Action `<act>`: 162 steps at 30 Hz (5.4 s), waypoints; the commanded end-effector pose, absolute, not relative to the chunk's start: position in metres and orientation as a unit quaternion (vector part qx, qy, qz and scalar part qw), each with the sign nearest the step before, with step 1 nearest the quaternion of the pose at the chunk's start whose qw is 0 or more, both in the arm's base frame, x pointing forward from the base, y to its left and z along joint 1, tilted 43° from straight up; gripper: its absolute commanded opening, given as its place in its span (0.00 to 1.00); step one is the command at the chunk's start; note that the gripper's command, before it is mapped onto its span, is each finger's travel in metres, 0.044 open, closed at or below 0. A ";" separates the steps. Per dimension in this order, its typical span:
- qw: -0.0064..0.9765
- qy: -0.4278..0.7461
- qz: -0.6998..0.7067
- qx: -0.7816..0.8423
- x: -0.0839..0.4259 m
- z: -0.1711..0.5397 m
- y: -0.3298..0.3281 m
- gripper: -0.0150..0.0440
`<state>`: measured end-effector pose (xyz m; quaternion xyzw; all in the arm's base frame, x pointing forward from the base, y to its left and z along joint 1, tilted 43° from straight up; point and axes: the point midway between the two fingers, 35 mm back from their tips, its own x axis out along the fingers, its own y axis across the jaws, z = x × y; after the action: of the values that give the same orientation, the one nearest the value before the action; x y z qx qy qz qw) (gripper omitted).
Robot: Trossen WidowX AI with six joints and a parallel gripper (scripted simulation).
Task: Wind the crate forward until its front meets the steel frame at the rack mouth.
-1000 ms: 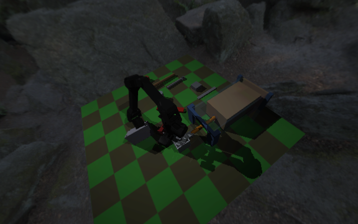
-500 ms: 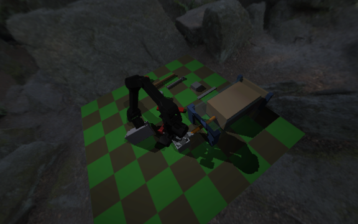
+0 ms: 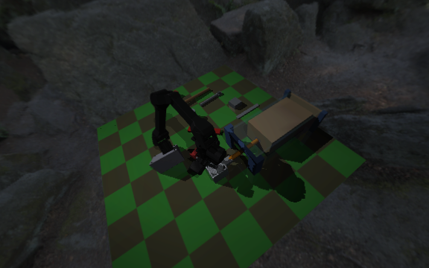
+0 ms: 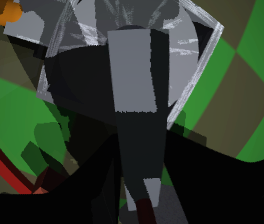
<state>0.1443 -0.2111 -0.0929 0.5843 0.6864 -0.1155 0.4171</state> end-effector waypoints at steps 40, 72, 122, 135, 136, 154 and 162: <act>0.083 0.526 -0.405 0.743 0.163 -0.097 -0.214 0.25; -0.113 0.382 -0.524 0.753 0.174 -0.102 -0.220 0.25; -0.212 0.289 -0.572 0.738 0.184 -0.105 -0.226 0.25; -0.220 0.290 -0.578 0.731 0.186 -0.106 -0.227 0.25; -0.221 0.290 -0.578 0.730 0.186 -0.106 -0.227 0.25; -0.265 0.300 -0.602 0.691 0.186 -0.109 -0.227 0.25; -0.275 0.297 -0.606 0.685 0.186 -0.110 -0.227 0.25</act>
<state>0.1625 -0.2211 -0.1029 0.6767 0.5562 -0.4803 0.0448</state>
